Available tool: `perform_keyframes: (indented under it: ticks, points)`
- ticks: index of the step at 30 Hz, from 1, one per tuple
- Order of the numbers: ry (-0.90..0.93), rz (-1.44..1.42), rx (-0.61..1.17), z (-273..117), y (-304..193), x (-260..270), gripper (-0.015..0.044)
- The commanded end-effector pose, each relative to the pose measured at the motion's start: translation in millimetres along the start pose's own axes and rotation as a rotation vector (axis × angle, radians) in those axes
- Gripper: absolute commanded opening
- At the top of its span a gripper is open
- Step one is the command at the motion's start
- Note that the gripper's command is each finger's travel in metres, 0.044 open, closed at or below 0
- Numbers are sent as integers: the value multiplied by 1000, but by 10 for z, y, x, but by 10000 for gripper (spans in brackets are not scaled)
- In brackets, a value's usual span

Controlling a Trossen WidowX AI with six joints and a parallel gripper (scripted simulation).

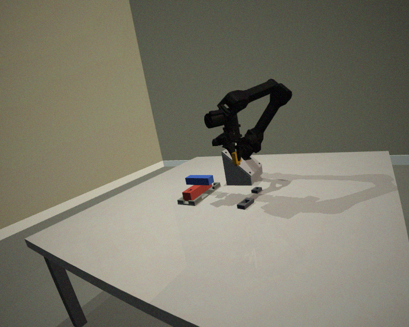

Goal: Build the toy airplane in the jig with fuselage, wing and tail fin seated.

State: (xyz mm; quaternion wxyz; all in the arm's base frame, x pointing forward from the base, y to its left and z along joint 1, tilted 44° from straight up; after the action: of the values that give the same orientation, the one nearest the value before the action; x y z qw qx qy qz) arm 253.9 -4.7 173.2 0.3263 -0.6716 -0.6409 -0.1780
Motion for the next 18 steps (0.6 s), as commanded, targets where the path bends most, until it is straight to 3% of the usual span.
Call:
perform_keyframes:
  ticks: [1,18]
  points:
    - [-8,-11,-7,-15,97,-63,0]
    - [-13,-24,-8,25,457,-392,0]
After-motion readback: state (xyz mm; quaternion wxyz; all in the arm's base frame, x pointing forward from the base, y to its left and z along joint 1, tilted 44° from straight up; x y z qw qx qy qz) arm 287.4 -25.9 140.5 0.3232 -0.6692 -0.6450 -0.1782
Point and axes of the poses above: the point midway between the two fingers, 35 mm back from their tips, its own z axis out along the fingers, its own x axis across the jaws, y = z × x, the point moved 10 cm from there along -z, back along the fingers, and after that the axes turned 9 degrees about z, right-handed, at the moved point
